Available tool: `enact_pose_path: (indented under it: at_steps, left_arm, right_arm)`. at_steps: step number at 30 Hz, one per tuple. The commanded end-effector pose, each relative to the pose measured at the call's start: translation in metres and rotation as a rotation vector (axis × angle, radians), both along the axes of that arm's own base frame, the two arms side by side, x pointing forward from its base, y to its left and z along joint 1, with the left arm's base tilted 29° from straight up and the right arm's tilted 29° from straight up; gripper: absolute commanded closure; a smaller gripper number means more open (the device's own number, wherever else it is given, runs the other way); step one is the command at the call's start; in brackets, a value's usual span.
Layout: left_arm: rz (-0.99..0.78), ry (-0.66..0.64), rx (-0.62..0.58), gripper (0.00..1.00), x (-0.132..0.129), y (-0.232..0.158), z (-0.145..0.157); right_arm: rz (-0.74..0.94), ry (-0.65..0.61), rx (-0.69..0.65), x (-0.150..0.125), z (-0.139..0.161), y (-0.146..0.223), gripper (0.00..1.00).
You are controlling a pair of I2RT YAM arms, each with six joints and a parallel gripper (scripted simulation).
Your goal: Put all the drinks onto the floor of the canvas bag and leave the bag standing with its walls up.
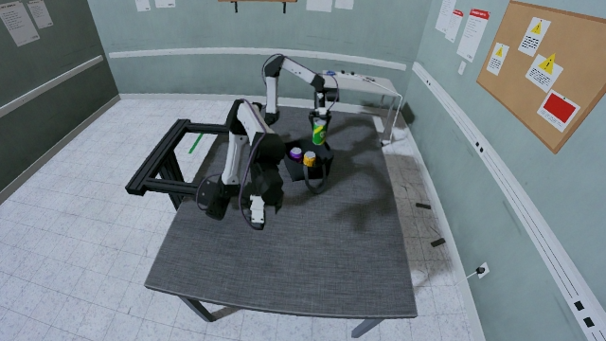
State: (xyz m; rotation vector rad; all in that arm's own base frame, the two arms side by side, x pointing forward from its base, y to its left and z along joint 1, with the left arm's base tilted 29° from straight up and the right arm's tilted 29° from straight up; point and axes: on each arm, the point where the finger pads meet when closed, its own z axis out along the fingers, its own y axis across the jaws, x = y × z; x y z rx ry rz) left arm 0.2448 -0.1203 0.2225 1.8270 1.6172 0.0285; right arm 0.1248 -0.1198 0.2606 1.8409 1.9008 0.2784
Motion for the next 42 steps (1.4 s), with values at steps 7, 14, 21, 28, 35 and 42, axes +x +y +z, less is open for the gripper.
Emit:
enact_pose_path:
  at_steps: [7,14,21,28,35,42]
  left_arm:
    - [-0.046,-0.063,-0.051,0.3,0.006,-0.009,0.007]
    - [-0.04,-0.056,-0.051,0.3,0.013,-0.006,-0.006]
    - [-0.04,-0.072,-0.055,0.3,0.018,-0.005,-0.009]
    - [-0.036,-0.035,-0.048,0.3,0.023,-0.003,-0.026]
    - [-0.036,-0.046,-0.05,0.3,0.029,-0.002,-0.03]
    - [-0.051,-0.059,-0.053,0.3,0.026,-0.005,-0.03]
  right_arm:
    - [0.012,-0.01,-0.008,0.0,0.004,0.004,0.14]
    - [0.012,-0.01,-0.008,0.0,0.004,0.004,0.14]
    - [0.012,-0.01,-0.008,0.0,0.004,0.004,0.14]
    - [0.012,-0.01,-0.008,0.0,0.004,0.004,0.14]
    - [0.012,-0.01,-0.008,0.0,0.004,0.004,0.14]
    - [0.012,-0.01,-0.008,0.0,0.004,0.004,0.14]
